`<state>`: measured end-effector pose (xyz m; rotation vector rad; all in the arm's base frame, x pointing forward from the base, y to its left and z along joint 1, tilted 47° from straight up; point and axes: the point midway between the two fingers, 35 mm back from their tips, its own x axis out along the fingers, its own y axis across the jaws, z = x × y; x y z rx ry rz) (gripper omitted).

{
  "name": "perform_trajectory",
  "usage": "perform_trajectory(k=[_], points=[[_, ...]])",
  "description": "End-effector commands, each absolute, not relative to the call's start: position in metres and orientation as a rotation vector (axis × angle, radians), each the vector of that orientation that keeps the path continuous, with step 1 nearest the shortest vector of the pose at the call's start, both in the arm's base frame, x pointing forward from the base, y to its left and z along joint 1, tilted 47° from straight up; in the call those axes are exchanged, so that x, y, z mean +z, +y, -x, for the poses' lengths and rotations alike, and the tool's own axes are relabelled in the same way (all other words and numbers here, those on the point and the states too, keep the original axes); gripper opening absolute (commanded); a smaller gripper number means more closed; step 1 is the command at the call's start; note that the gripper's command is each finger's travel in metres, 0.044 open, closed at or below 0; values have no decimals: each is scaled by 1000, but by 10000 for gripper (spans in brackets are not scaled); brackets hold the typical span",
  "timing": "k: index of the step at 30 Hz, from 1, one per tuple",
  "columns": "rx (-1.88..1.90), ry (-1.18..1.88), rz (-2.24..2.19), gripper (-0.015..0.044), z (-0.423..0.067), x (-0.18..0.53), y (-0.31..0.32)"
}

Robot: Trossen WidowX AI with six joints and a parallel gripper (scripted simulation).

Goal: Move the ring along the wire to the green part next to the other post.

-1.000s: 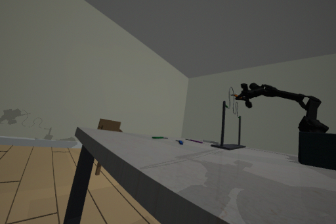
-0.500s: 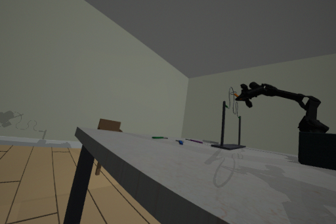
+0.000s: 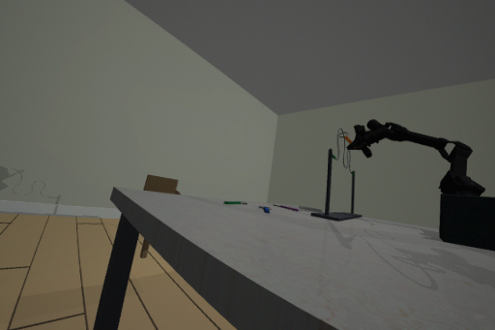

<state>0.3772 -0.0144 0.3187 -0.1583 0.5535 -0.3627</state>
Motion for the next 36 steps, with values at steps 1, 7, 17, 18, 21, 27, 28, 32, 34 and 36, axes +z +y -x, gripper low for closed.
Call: perform_trajectory(k=[1, 7, 17, 18, 21, 27, 28, 32, 34, 36], points=[[-372, 553, 211, -150, -377, 319, -15], [-389, 554, 285, -150, -377, 319, -17], [-415, 555, 410, -150, -376, 321, -21], [-417, 555, 422, -150, -376, 321, -21], [-425, 555, 459, -150, -376, 321, -22], [-440, 554, 534, -150, -376, 322, -24], [-443, 554, 547, -150, -376, 323, -25], [-452, 553, 597, -150, -375, 323, -26], [-457, 552, 621, -150, -375, 324, -27], [-462, 552, 646, -150, -375, 324, -27]])
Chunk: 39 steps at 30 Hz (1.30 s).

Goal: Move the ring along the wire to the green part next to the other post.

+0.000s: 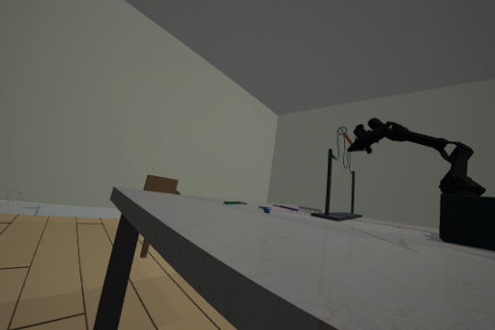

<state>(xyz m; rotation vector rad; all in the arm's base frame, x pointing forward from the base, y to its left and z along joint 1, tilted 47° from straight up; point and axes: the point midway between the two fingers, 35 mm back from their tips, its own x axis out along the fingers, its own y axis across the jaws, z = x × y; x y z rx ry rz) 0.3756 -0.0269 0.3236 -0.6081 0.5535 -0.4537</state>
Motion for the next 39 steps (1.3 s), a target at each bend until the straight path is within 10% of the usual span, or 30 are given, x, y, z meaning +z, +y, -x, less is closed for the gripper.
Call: perform_trajectory(k=[1, 39], points=[[-464, 552, 659, -150, -375, 325, -28], [-548, 528, 1135, -150, -374, 336, -37]])
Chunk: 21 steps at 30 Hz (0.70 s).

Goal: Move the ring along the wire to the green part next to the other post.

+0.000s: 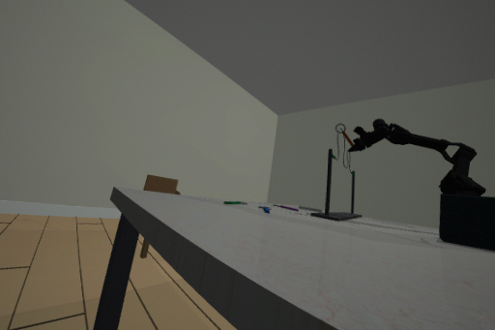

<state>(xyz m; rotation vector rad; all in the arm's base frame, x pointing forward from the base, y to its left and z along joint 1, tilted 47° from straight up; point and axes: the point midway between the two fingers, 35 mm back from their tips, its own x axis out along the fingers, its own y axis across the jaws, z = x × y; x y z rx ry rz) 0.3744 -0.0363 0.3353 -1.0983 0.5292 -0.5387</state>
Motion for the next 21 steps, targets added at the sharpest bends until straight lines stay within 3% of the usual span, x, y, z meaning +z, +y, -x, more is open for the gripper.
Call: perform_trajectory(k=[1, 21], points=[[-550, 527, 1147, -150, -374, 337, -37], [-587, 506, 1390, -150, -373, 344, -40]])
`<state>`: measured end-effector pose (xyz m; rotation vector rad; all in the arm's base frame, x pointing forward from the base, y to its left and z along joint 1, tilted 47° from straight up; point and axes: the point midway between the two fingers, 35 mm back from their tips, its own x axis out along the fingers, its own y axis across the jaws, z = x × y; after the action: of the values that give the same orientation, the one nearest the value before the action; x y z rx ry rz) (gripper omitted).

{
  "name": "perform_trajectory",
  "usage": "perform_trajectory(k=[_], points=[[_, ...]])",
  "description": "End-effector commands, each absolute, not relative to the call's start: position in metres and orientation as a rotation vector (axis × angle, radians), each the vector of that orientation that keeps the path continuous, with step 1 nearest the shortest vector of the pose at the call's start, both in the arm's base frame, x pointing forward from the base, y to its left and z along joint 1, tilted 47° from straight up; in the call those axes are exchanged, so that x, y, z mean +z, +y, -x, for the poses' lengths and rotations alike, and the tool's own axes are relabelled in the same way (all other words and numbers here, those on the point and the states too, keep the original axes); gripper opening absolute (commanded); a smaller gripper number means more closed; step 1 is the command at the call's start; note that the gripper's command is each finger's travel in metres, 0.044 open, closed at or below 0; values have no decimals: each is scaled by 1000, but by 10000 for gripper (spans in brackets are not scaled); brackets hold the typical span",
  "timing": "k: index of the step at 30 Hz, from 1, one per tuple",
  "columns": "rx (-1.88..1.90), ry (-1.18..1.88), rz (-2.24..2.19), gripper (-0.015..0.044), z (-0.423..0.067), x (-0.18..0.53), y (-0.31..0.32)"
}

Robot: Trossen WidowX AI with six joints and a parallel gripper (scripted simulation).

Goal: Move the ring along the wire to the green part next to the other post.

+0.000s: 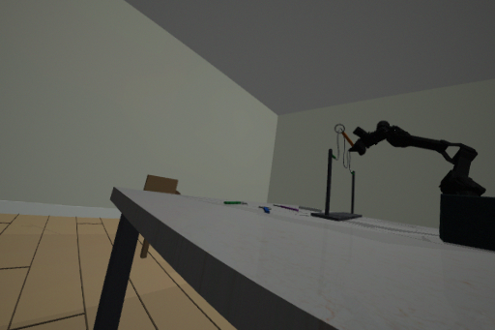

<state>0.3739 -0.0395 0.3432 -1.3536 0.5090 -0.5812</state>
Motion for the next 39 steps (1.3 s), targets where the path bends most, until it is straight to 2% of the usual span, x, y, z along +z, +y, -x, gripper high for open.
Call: perform_trajectory(k=[1, 39], points=[[-589, 505, 1403, -150, -373, 345, -40], [-650, 444, 1880, -150, -374, 360, -39]])
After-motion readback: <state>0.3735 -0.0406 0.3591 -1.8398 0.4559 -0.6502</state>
